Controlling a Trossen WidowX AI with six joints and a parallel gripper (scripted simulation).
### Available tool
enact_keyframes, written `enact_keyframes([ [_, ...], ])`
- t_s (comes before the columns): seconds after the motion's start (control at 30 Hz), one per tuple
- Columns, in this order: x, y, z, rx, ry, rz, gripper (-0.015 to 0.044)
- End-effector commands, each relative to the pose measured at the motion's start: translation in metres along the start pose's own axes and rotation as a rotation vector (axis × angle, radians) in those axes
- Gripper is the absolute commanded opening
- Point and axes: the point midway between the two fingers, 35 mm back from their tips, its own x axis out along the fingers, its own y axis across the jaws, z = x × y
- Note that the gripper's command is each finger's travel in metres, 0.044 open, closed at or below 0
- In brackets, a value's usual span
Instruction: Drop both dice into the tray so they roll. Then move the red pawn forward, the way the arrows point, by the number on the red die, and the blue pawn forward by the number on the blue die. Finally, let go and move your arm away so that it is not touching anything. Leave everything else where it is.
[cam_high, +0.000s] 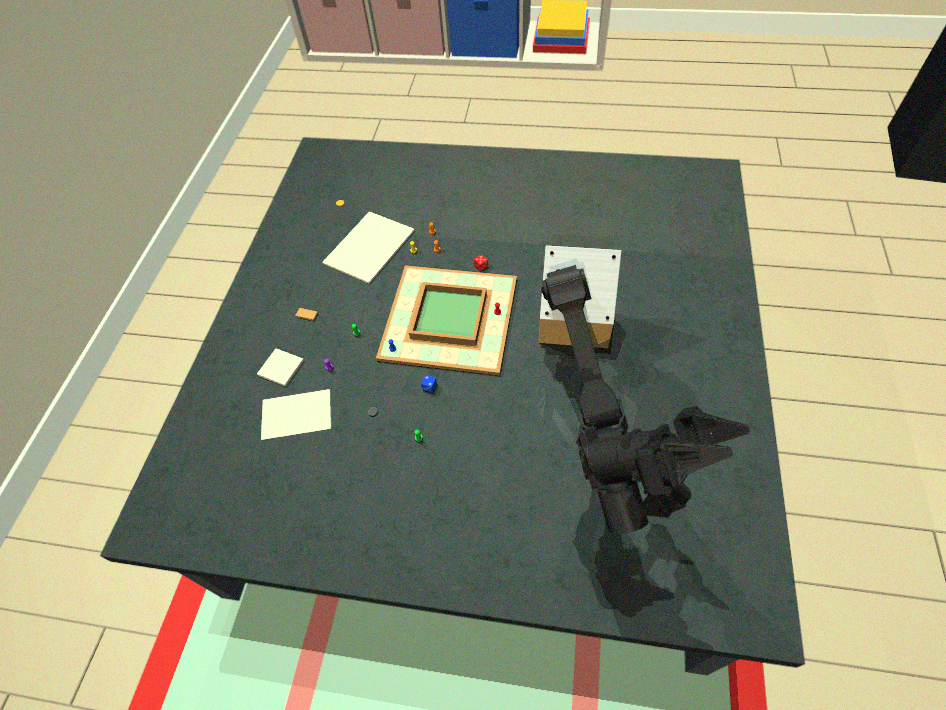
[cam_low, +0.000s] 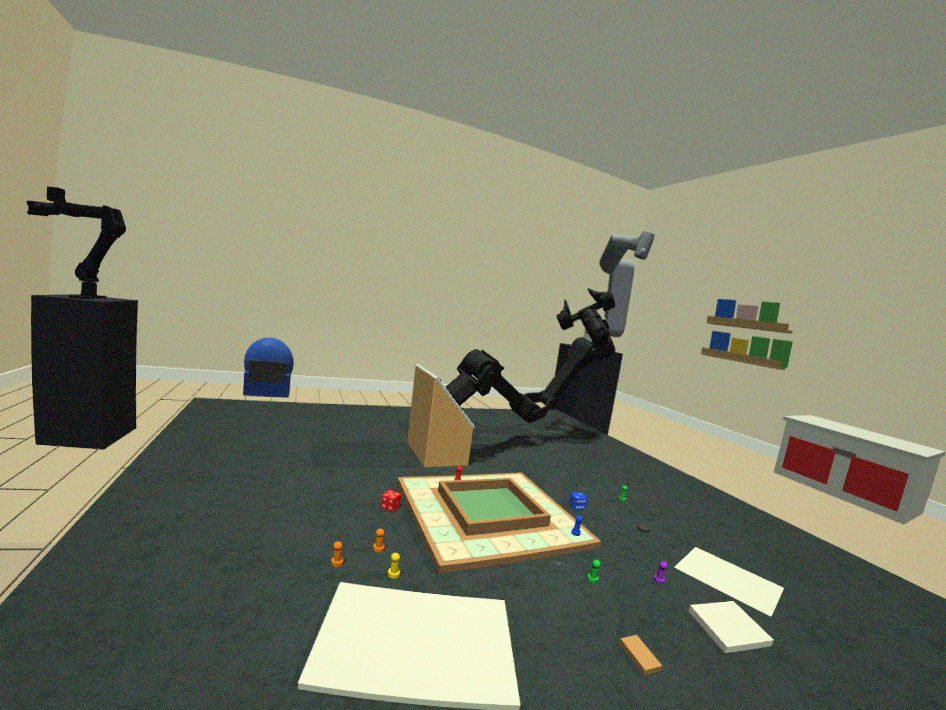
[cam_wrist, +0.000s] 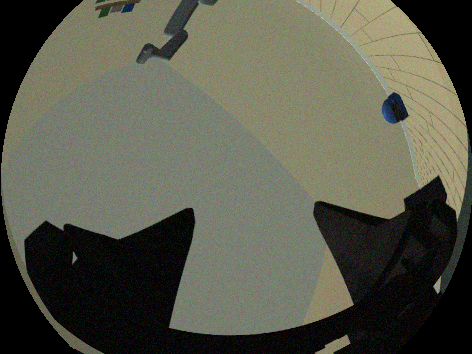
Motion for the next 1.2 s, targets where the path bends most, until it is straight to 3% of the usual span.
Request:
enact_keyframes([
  [0.0, 0.0, 0.001, -0.001, -0.003, 0.002, 0.001, 0.0374],
  [0.13, 0.005, 0.013, -0.027, -0.063, 0.044, 0.036, 0.0275],
  [0.73, 0.009, 0.068, -0.235, -0.422, 0.44, 0.3, 0.0275],
  [1.17, -0.062, 0.055, -0.446, -0.774, 0.901, 0.552, 0.0275],
])
